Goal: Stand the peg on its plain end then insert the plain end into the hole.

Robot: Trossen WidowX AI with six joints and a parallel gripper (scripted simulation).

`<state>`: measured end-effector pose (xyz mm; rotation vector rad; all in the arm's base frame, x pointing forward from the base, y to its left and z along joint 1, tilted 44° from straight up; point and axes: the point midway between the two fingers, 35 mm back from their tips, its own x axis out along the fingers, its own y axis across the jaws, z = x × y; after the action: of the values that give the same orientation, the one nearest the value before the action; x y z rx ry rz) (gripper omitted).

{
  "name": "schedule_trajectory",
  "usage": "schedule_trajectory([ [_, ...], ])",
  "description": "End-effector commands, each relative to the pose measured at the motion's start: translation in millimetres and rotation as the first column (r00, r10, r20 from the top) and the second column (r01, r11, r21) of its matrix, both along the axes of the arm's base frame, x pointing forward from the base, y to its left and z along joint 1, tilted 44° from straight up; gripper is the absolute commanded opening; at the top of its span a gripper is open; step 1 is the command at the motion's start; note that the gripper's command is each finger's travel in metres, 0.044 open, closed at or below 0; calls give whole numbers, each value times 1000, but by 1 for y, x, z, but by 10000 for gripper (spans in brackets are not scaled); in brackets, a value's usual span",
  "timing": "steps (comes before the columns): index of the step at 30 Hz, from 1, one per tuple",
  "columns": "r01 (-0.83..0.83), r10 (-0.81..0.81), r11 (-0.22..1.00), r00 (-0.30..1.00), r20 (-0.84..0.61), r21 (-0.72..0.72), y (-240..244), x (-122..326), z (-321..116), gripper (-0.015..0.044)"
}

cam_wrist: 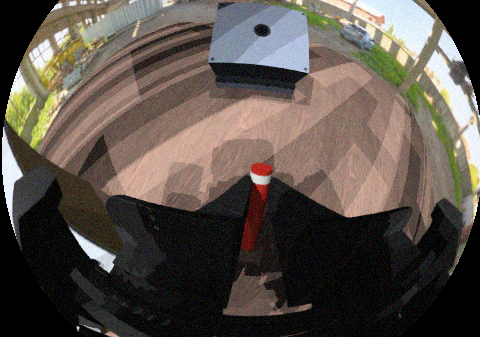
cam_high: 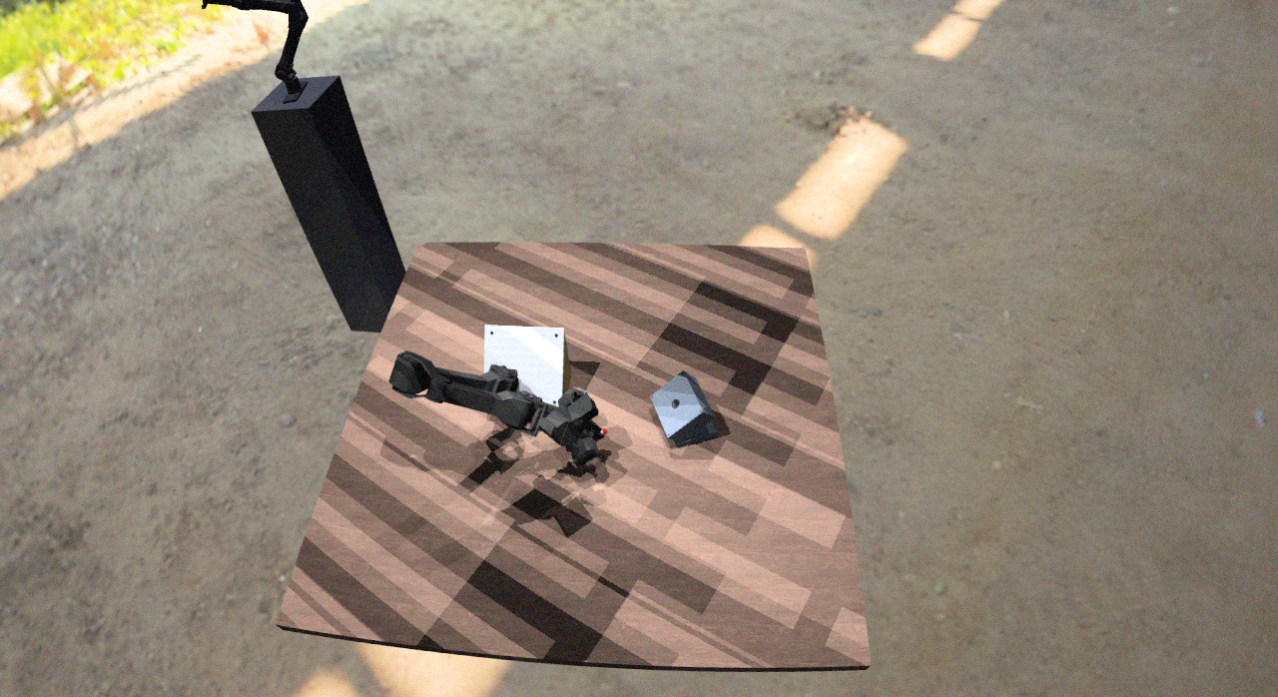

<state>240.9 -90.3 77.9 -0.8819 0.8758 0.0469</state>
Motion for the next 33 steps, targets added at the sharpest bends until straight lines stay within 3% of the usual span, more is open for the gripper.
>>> schedule_trajectory([
  [1, -30, 30, 999, 999, 26, 12, 0, -3, 0, 49],
  [33, -221, 198, 971, 956, 214, 90, -4, -23, 8, 49],
])
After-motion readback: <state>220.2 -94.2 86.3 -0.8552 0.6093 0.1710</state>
